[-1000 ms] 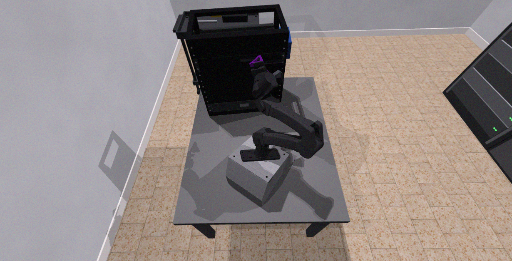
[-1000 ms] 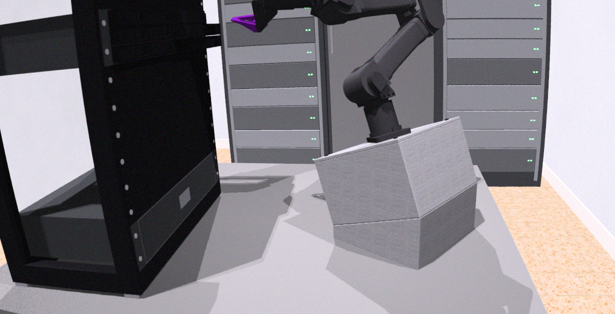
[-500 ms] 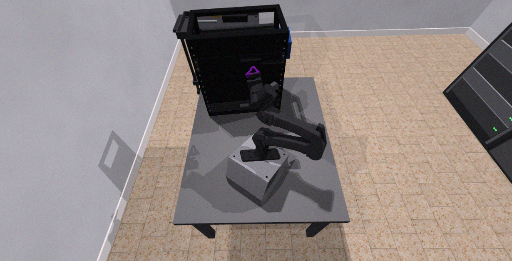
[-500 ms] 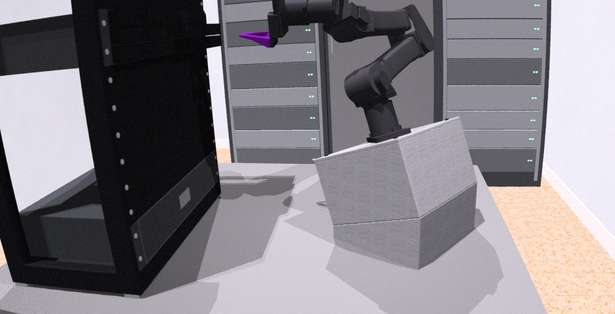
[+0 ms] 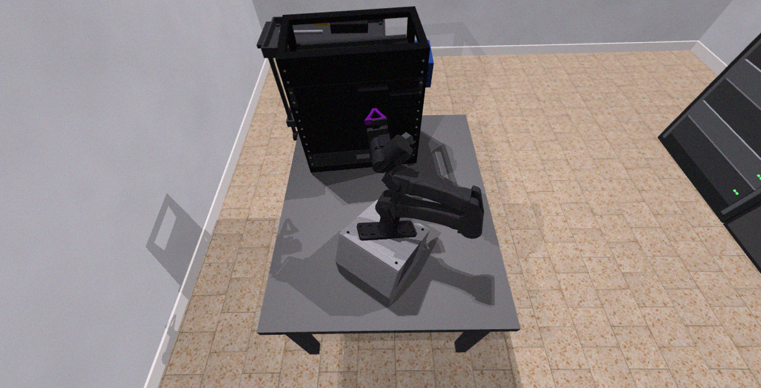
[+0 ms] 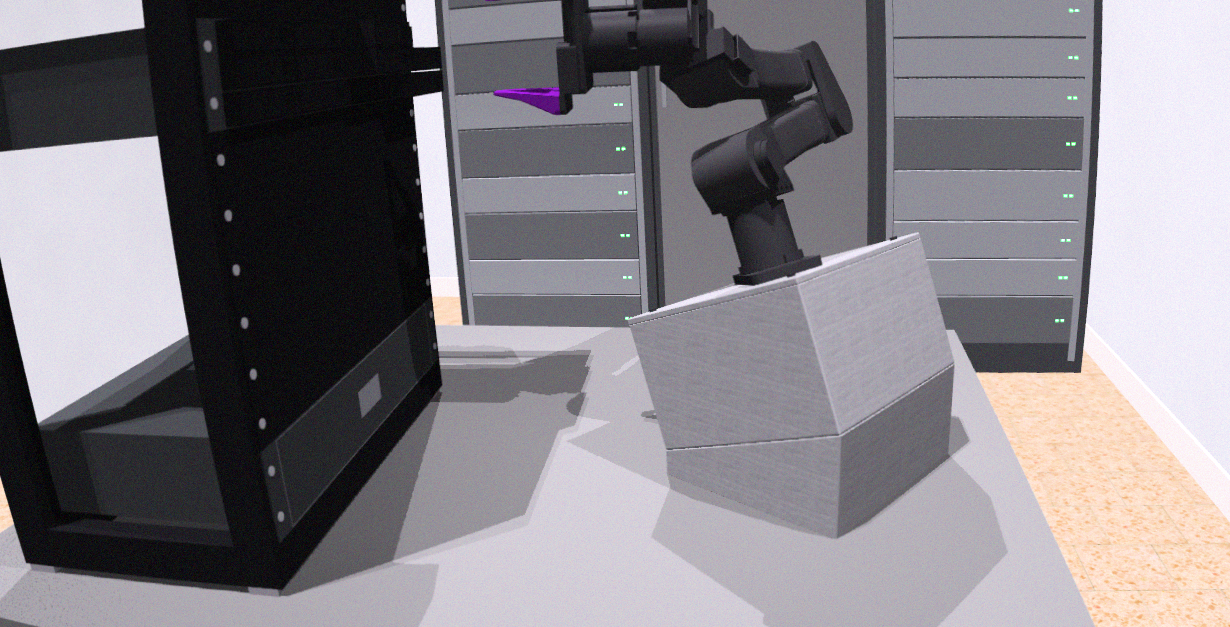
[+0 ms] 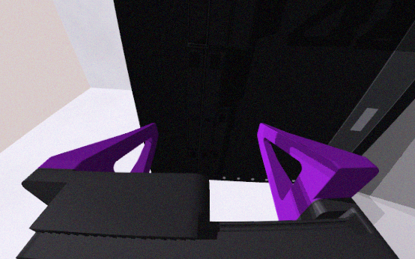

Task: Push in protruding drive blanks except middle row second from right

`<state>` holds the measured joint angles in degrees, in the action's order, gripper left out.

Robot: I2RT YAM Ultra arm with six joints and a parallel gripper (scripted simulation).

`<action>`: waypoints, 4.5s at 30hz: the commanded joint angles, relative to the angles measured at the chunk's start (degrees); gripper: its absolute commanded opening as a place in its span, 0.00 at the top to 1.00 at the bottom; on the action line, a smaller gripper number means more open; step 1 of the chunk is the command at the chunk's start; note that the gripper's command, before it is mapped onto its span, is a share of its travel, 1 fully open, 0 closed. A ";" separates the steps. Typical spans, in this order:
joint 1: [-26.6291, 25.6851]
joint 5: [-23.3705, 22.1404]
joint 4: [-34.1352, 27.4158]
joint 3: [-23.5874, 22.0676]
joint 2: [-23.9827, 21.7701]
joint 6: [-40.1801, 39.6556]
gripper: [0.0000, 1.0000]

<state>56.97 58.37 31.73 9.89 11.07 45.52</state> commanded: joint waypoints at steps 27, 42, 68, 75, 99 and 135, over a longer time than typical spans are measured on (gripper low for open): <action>4.43 3.25 1.80 -2.92 -4.13 1.33 0.00; 2.95 2.58 0.14 -1.43 -4.15 2.16 0.00; -21.72 -18.34 -16.32 5.27 -0.83 18.94 0.00; -30.09 -26.79 -18.52 6.60 1.56 22.56 0.00; -34.01 -31.62 -19.05 7.12 1.84 23.50 0.00; -34.02 -31.63 -19.05 7.12 1.84 23.50 0.00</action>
<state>23.38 27.44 13.74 15.14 12.10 69.04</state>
